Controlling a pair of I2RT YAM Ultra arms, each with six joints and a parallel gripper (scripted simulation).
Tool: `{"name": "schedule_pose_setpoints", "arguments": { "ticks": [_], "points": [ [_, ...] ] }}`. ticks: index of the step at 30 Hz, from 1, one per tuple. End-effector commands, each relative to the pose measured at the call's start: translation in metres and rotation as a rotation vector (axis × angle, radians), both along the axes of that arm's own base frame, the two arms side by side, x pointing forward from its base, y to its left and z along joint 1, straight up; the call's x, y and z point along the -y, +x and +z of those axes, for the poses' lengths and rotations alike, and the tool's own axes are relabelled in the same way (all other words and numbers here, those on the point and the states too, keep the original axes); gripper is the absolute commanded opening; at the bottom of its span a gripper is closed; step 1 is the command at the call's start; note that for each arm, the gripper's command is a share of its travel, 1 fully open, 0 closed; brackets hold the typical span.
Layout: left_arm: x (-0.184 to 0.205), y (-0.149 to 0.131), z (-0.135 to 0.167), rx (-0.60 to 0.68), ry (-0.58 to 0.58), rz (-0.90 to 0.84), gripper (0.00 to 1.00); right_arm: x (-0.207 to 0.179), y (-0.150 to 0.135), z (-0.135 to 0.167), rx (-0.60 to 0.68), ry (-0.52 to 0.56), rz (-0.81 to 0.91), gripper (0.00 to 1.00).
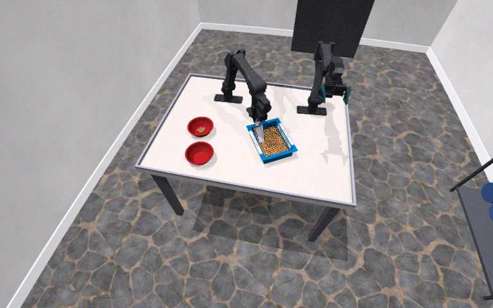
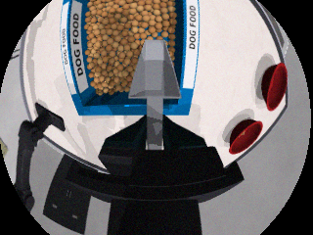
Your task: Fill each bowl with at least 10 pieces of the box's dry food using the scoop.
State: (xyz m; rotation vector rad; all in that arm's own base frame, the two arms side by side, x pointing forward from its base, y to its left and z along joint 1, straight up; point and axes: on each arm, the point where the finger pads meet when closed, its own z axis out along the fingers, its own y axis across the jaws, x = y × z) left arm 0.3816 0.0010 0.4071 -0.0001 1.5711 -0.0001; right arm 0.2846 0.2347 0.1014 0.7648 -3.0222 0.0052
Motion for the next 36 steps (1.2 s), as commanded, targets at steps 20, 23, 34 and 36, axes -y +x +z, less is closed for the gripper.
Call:
{"name": "schedule_pose_setpoints", "arguments": {
  "ticks": [20, 23, 34, 36],
  "points": [
    [0.000, -0.003, 0.009, 0.019, 0.000, 0.000, 1.00, -0.010, 0.021, -0.002, 0.011, 0.009, 0.000, 0.00],
    [0.000, -0.003, 0.009, 0.019, 0.000, 0.000, 1.00, -0.008, 0.024, -0.005, 0.003, 0.003, -0.010, 0.00],
    [0.000, -0.003, 0.009, 0.019, 0.000, 0.000, 1.00, -0.015, 0.021, 0.019, 0.052, 0.040, 0.001, 0.00],
    [0.000, -0.003, 0.009, 0.019, 0.000, 0.000, 1.00, -0.015, 0.021, 0.019, 0.052, 0.040, 0.001, 0.00]
  ]
}}
